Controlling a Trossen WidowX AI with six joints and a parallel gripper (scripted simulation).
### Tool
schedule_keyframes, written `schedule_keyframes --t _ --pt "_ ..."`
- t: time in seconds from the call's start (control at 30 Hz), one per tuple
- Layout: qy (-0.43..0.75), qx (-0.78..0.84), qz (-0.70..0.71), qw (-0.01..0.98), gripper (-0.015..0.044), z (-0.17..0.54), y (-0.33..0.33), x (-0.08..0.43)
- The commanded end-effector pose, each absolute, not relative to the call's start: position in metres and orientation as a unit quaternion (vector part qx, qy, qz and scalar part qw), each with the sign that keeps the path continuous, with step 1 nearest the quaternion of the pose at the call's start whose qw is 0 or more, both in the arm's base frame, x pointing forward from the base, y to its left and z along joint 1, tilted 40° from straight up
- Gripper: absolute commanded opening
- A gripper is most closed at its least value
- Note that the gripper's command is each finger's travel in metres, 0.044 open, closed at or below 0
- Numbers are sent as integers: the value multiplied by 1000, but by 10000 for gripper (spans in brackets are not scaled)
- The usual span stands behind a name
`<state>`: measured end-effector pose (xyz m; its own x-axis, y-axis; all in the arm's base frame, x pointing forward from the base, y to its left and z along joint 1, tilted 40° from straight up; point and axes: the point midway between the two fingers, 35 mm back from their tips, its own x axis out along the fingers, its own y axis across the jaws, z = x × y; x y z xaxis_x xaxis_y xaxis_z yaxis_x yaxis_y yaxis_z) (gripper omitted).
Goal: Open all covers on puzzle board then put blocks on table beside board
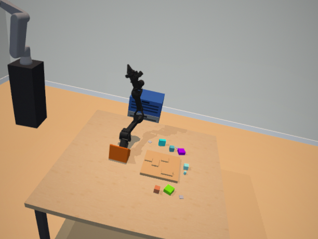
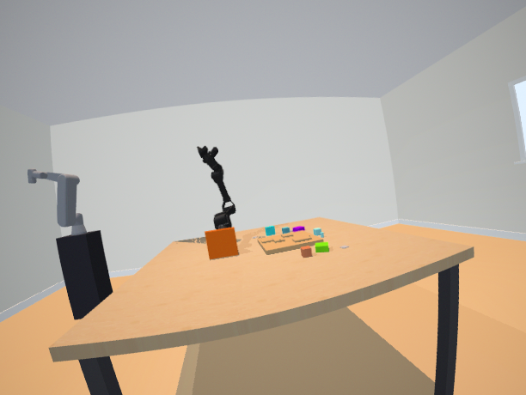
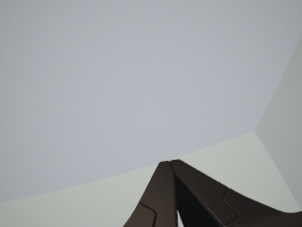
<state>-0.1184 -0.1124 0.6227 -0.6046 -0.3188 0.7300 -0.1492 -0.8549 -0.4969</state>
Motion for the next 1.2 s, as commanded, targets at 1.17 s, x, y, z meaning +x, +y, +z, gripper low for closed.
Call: schedule_keyframes --t 1.17 --pt "261 -452 -782 340 0 561 -254 -70"
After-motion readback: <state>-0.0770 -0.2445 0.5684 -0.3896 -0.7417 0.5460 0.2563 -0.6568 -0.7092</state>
